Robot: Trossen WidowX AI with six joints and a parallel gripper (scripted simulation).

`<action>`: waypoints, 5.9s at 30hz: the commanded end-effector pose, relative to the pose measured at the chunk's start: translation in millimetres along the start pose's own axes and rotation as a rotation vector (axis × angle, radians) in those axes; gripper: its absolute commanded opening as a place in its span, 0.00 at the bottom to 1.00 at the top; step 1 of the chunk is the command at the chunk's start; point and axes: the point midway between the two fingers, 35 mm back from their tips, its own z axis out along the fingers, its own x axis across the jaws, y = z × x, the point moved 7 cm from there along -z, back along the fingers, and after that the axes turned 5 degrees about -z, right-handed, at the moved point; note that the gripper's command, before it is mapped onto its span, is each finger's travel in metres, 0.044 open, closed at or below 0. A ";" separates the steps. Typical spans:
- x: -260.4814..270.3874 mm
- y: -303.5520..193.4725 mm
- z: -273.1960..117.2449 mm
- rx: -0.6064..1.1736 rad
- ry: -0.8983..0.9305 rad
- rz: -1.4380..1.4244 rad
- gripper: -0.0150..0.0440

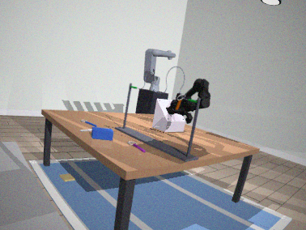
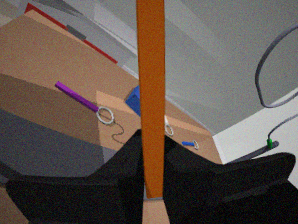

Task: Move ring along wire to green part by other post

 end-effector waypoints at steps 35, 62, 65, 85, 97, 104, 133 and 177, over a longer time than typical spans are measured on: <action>-63.8 8.2 -7.0 -0.002 -0.266 -0.442 0.00; -88.2 20.1 -14.5 0.002 -0.379 -0.644 0.00; -90.7 21.7 -15.5 0.002 -0.392 -0.667 0.00; -106.3 34.5 -23.3 0.007 -0.474 -0.817 0.00; -114.3 43.4 -28.6 0.010 -0.520 -0.901 0.00; -118.6 49.2 -32.0 0.012 -0.547 -0.949 0.00; -128.4 68.6 -43.4 0.016 -0.556 -0.968 0.00; -124.3 67.2 -42.4 0.006 -0.259 -0.456 0.00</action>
